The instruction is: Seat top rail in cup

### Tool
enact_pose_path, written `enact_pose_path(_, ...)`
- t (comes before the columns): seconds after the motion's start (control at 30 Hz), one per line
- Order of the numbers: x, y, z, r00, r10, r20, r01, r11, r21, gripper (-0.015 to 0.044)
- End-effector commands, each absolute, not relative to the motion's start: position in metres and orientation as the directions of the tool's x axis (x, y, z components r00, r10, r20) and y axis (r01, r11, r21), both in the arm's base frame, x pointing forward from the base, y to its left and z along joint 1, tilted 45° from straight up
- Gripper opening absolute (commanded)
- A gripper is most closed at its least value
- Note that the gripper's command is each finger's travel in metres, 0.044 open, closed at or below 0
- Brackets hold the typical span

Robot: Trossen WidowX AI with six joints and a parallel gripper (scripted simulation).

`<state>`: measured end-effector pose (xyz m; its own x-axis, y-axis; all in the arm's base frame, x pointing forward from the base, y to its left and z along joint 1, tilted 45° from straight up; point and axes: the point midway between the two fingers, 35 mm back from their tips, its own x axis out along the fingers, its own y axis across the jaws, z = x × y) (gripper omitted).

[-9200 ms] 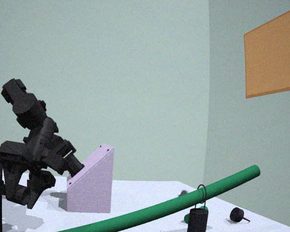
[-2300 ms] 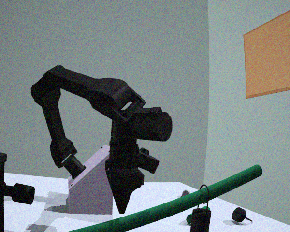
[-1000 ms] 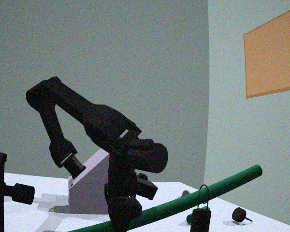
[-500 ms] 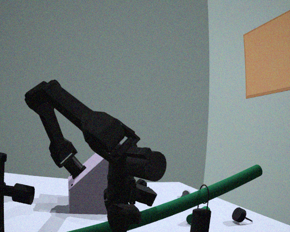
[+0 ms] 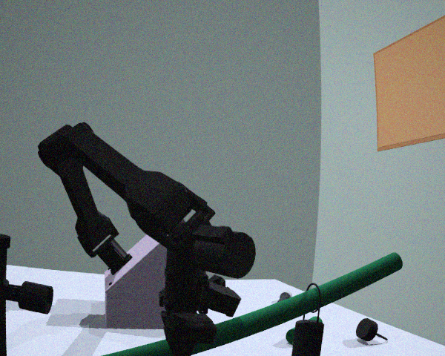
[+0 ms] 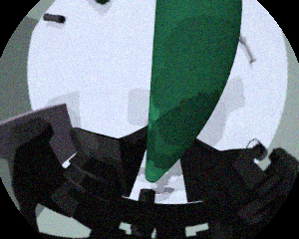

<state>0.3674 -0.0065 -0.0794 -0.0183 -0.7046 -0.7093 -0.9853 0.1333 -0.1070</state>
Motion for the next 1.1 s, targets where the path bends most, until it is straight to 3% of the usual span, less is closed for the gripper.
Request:
enact_pose_path(0.0, 0.367, -0.003, -0.076, -0.018, -0.706, -0.708, -0.986, 0.129, -0.104, 0.0000)
enact_pose_path(0.73, 0.365, 0.015, -0.010, -0.062, -0.872, -0.486, -0.987, 0.126, -0.102, 0.0000)
enact_pose_path(1.07, 0.363, 0.011, -0.015, -0.076, -0.864, -0.498, -0.985, 0.142, -0.094, 0.0000)
